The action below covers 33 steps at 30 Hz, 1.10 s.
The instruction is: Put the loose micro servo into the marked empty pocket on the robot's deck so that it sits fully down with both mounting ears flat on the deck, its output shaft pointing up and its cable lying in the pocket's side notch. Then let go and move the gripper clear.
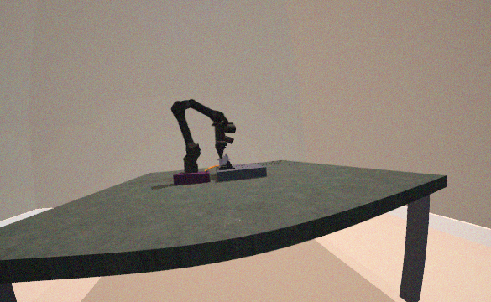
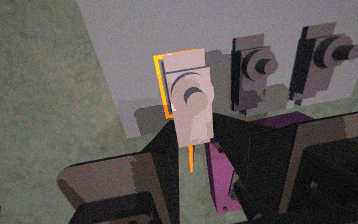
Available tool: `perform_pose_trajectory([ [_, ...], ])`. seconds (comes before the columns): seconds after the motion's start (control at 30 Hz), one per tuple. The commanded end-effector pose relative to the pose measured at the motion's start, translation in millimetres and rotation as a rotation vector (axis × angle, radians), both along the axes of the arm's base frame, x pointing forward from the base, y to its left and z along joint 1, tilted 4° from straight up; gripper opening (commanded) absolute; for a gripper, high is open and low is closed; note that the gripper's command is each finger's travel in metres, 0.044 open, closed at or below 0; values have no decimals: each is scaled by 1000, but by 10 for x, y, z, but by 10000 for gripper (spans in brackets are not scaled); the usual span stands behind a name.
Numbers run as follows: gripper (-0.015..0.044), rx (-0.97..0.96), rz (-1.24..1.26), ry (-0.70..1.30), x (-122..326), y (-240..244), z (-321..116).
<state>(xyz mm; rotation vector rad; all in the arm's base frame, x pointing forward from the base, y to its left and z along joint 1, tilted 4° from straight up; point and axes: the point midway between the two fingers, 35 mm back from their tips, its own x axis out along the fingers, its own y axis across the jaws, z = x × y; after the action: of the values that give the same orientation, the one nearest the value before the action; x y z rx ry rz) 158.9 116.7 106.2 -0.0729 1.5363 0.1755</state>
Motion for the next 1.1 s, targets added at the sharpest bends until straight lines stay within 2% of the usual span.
perform_pose_trajectory([
  [0.0,0,9,-1,-14,6,1,65],
  [1.07,0,10,-1,-15,83,55,73],
])
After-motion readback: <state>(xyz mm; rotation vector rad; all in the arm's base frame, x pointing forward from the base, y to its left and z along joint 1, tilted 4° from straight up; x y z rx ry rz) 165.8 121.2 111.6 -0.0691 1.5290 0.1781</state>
